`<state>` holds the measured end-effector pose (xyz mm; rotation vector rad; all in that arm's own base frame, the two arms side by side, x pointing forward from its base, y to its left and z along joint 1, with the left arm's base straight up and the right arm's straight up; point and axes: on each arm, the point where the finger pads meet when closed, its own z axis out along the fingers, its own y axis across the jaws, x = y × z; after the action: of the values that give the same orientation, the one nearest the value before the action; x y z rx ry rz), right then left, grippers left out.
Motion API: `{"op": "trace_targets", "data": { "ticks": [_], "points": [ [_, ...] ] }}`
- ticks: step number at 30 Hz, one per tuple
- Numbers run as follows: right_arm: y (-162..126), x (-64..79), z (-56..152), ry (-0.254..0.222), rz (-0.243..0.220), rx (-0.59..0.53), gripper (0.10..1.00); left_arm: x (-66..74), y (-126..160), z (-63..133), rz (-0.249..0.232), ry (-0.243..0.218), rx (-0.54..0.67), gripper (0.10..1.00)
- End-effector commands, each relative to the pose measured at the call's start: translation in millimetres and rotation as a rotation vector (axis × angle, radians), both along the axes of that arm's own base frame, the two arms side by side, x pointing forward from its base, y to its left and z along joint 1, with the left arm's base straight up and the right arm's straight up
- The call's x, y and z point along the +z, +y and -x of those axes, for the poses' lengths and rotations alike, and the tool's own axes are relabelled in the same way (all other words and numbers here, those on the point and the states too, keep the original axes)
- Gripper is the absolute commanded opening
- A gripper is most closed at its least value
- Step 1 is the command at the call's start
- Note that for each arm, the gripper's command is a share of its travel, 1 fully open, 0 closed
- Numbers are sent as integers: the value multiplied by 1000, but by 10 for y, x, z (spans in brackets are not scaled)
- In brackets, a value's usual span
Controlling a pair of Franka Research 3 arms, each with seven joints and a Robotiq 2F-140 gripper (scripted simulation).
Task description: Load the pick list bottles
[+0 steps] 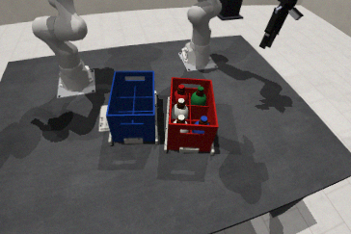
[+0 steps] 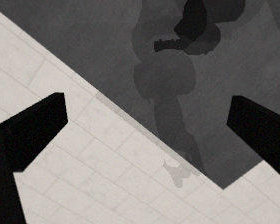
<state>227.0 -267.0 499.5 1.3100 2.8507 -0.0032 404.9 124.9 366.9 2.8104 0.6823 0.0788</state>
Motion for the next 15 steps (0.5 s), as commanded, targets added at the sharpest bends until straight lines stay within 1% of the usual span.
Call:
{"op": "trace_targets", "data": {
  "ticks": [1, 4, 15],
  "points": [
    [9, -4, 6, 3, -3, -5, 1000, 6, -74, 0, -21, -13, -112, 442],
    [9, -4, 6, 3, -3, -5, 1000, 7, -98, -4, -25, -14, -128, 442],
    [9, -4, 6, 3, -3, -5, 1000, 15, -354, -43, -59, -23, -306, 442]
  ]
}}
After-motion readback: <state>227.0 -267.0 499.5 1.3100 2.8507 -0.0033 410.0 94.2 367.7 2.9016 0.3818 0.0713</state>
